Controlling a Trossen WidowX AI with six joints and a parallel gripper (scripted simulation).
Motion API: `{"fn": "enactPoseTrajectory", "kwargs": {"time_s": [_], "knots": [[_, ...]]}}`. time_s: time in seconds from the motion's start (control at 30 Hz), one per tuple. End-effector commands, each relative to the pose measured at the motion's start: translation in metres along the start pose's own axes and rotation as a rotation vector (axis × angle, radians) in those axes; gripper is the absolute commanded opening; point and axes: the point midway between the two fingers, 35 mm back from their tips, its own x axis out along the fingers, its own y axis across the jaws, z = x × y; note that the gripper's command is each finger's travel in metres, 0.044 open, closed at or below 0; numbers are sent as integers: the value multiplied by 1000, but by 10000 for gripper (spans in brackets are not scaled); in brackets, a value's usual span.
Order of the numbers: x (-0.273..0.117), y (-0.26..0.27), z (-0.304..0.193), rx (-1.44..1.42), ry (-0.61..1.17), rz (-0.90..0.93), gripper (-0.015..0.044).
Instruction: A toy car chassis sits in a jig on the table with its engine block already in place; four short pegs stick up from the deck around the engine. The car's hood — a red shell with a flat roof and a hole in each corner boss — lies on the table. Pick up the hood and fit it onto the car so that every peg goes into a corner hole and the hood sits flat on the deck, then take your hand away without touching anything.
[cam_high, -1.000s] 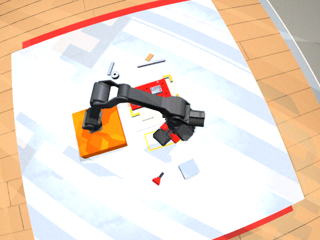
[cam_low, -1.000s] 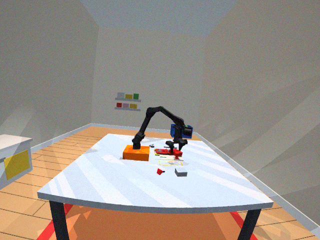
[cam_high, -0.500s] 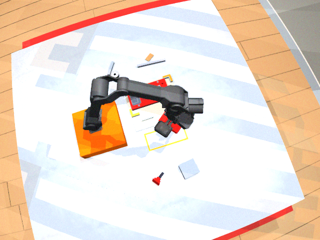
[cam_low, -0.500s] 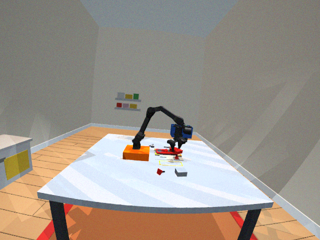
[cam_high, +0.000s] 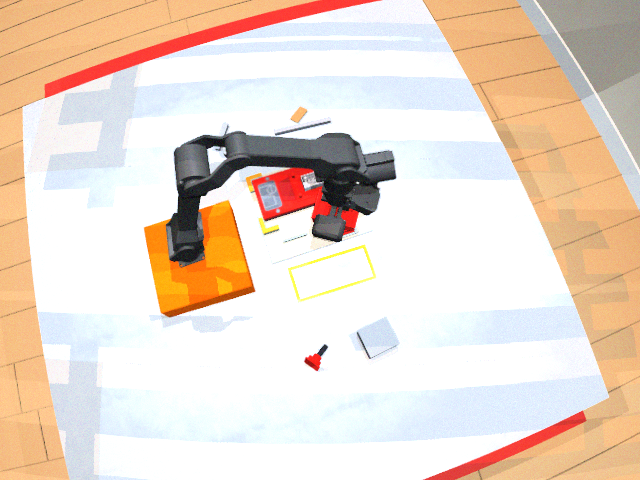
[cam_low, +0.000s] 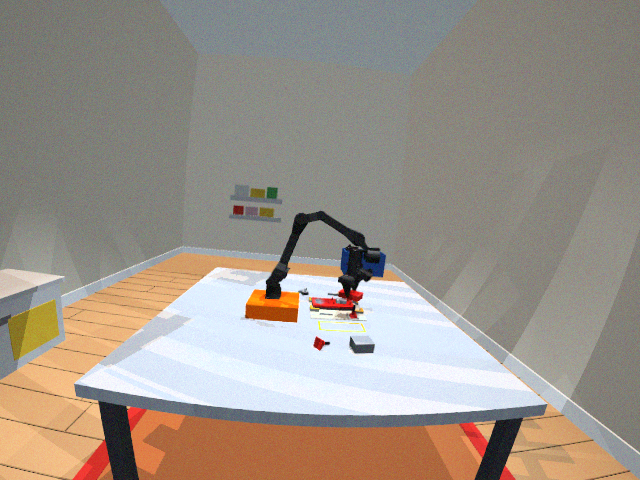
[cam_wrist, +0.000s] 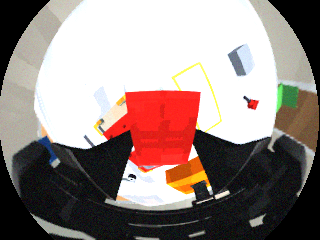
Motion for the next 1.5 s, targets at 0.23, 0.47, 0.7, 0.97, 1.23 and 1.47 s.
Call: {"fn": "enactPoseTrajectory", "kwargs": {"time_s": [0.23, 0.47, 0.7, 0.97, 1.23, 1.47], "knots": [[-2, 46, -35, -285, -1, 10, 0], [-2, 71, -59, -455, -1, 12, 0], [-3, 88, -79, -587, -1, 14, 0], [2, 90, -79, -587, -1, 14, 0], [38, 92, -80, -587, 0, 15, 0], [47, 91, -81, -587, 0, 14, 0]]}}
